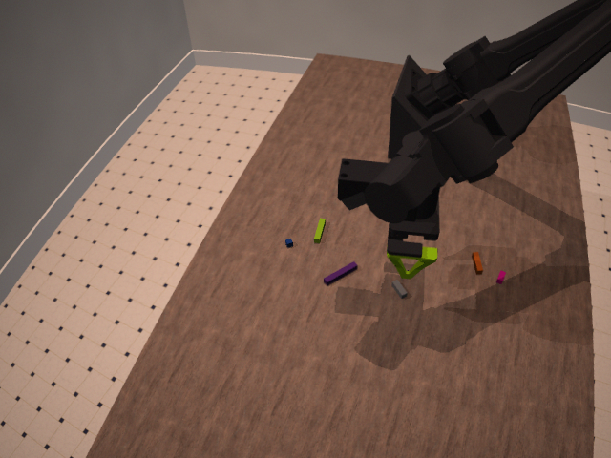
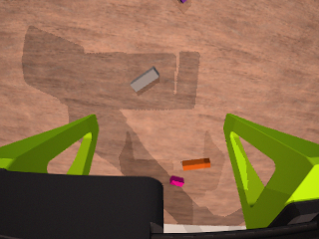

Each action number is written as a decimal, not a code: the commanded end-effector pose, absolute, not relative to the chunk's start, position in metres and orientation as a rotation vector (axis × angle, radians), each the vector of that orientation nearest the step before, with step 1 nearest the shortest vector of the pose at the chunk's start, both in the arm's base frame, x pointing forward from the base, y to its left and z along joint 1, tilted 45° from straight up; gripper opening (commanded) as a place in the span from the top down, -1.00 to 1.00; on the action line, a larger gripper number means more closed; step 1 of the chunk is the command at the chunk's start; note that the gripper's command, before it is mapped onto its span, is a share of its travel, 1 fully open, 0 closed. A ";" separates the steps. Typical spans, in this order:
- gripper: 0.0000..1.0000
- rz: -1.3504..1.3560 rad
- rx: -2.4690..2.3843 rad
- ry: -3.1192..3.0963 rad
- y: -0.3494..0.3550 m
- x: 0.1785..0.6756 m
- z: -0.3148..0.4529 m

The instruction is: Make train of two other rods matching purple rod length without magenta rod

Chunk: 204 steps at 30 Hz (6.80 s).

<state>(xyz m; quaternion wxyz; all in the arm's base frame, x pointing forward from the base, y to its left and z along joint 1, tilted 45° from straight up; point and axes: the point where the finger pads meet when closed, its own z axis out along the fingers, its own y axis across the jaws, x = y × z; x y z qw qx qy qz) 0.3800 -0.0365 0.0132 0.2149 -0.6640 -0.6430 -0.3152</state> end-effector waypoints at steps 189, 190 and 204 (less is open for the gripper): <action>-1.00 -1.244 -0.218 -2.975 0.041 0.357 0.081; -1.00 -1.244 -0.218 -2.975 0.041 0.357 0.081; -1.00 -1.244 -0.218 -2.975 0.041 0.357 0.081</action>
